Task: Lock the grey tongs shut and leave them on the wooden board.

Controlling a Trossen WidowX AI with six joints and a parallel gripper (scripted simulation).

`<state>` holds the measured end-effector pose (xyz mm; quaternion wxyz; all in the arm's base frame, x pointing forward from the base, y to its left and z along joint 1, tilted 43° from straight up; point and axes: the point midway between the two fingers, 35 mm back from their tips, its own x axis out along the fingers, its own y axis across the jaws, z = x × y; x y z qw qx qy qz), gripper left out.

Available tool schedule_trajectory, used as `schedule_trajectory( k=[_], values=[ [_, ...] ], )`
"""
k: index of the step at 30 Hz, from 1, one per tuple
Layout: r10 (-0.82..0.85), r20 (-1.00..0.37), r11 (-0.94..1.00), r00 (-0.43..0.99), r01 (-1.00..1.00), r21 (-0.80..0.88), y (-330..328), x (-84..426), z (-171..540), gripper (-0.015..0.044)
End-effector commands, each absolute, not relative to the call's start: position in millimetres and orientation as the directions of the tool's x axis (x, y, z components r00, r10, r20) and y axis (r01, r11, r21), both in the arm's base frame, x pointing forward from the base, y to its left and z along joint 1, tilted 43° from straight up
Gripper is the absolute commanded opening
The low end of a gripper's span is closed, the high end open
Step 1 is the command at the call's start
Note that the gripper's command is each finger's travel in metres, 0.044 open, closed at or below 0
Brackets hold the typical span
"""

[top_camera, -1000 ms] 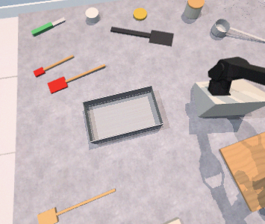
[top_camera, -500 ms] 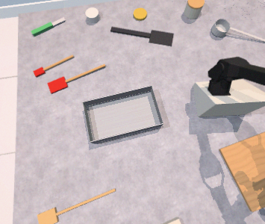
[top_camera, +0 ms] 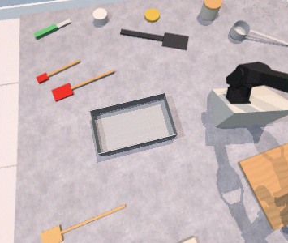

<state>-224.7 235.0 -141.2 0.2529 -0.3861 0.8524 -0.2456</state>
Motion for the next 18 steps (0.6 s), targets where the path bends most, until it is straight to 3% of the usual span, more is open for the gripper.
schedule_trajectory(
  k=[1, 6, 18],
  values=[
    [-0.779, -0.237, 0.584, -0.581, -0.533, -0.612, 236, -226, -140, -0.015],
    [-0.815, -0.297, 0.562, -0.498, -0.554, -0.614, 231, -228, -138, -0.015],
    [-0.782, -0.615, 0.543, -0.096, -0.589, -0.599, 225, -240, -129, -0.015]
  ],
)
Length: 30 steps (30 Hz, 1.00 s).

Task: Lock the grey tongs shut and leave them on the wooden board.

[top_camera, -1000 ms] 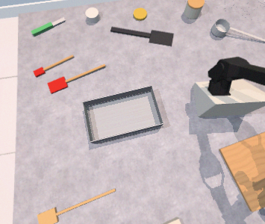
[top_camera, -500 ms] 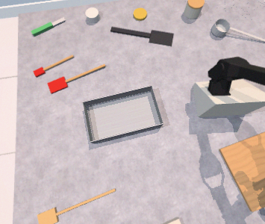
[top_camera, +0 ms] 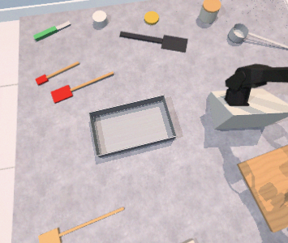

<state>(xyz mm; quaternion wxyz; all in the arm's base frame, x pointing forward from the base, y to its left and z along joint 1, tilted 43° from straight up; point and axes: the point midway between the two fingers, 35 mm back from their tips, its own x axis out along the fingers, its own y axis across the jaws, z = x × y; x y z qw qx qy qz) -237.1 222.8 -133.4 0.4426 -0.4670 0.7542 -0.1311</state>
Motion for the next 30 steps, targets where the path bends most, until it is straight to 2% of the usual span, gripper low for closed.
schedule_trajectory(
  k=[1, 6, 30],
  values=[
    [-0.765, -0.641, 0.549, -0.067, -0.589, -0.593, 226, -242, -128, -0.015],
    [-0.666, -0.744, 0.583, 0.048, -0.588, -0.56, 231, -249, -122, -0.015],
    [-0.662, -0.748, 0.585, 0.051, -0.588, -0.558, 219, -251, -139, -0.015]
  ],
)
